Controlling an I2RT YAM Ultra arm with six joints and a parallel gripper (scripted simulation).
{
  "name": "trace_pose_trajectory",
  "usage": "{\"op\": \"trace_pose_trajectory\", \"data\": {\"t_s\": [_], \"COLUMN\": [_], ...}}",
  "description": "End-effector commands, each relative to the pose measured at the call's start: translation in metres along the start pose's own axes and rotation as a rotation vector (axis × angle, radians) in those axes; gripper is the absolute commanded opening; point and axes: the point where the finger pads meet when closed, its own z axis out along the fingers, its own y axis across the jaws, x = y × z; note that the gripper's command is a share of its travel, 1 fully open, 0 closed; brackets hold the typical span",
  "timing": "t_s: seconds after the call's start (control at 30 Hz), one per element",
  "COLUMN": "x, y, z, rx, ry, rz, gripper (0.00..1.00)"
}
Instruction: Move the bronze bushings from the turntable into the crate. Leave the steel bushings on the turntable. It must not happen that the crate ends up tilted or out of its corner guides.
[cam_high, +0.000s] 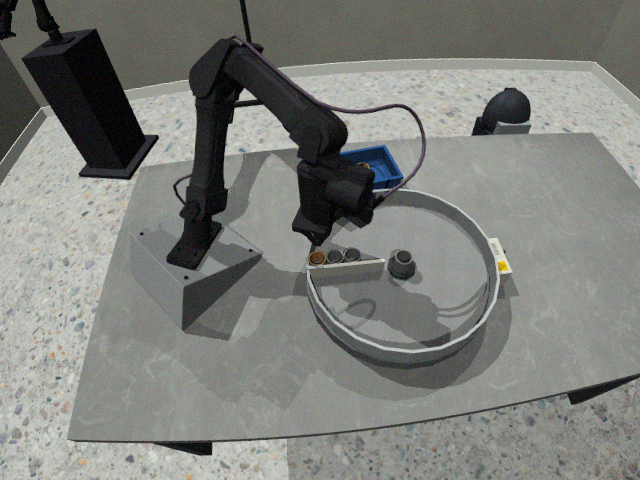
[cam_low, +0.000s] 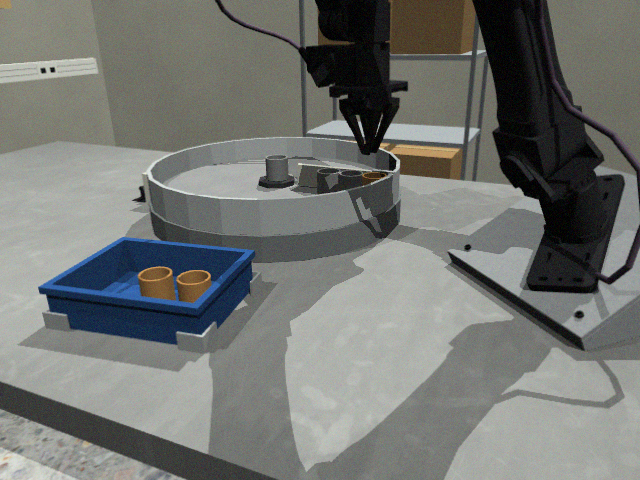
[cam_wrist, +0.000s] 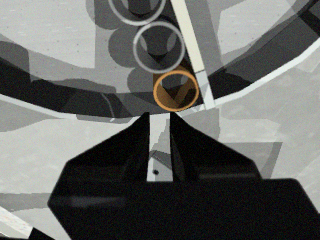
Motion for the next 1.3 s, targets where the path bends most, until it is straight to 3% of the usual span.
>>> {"op": "trace_pose_trajectory", "data": {"t_s": [0.0, 1.27], "x": [-0.0125, -0.0128], "y": [-0.0017, -0.0043], "z": [-0.0128, -0.0077], "rx": [0.010, 0.004], "ry": [-0.058, -0.039], "rz": [-0.013, -0.002], "gripper": [0.15, 0.15]}}
